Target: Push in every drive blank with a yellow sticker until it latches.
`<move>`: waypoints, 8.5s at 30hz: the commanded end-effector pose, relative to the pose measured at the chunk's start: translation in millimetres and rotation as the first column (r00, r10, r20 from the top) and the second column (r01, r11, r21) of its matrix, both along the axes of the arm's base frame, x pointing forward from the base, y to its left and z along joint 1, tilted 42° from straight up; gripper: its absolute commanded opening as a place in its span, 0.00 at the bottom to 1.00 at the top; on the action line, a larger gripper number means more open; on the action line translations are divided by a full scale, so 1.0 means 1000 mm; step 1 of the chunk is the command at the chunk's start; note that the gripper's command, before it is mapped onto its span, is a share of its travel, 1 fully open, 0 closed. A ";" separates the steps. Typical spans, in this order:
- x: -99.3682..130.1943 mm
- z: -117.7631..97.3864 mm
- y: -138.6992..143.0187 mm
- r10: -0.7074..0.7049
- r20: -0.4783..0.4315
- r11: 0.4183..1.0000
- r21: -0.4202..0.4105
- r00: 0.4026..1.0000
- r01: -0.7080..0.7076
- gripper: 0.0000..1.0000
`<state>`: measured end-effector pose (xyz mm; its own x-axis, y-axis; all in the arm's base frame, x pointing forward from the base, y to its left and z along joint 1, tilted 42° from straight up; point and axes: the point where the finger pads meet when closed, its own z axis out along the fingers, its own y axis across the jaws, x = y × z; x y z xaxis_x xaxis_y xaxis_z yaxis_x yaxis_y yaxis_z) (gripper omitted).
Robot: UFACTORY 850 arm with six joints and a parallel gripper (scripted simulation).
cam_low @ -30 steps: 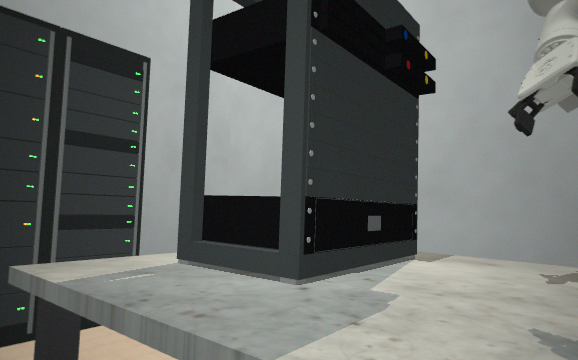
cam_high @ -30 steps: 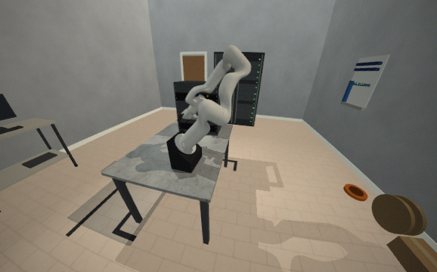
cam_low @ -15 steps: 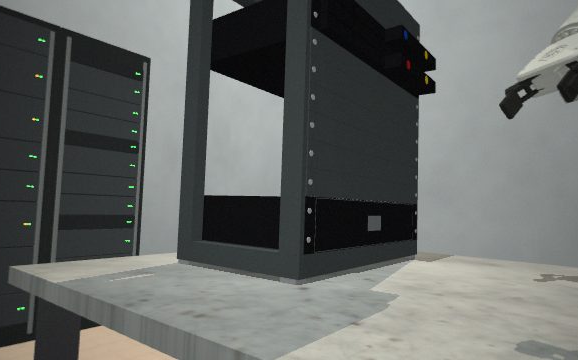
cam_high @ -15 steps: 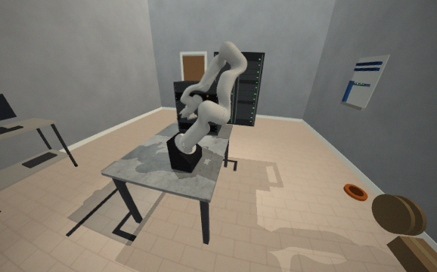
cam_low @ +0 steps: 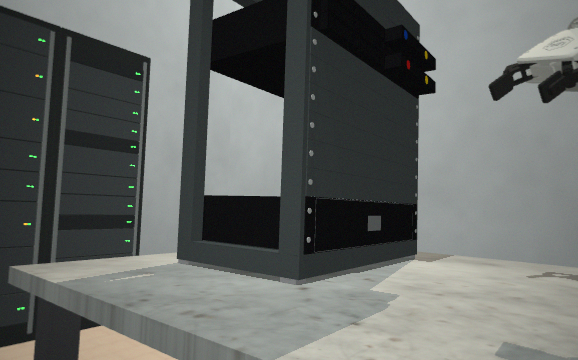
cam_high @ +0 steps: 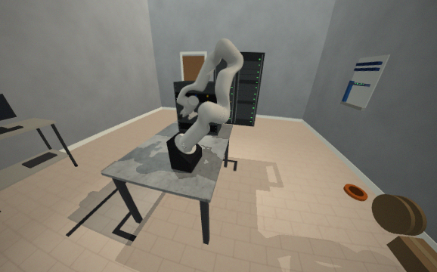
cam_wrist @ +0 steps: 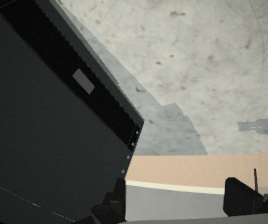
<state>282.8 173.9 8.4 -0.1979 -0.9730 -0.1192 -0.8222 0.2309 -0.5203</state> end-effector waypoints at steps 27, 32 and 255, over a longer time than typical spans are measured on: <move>0.027 0.101 -0.012 0.417 0.423 0.847 -0.501 0.804 -0.176 1.00; 0.026 0.114 -0.013 0.462 0.442 0.812 -0.559 0.769 -0.167 1.00; 0.142 0.145 -0.022 0.679 0.457 0.571 -0.821 0.574 -0.022 0.00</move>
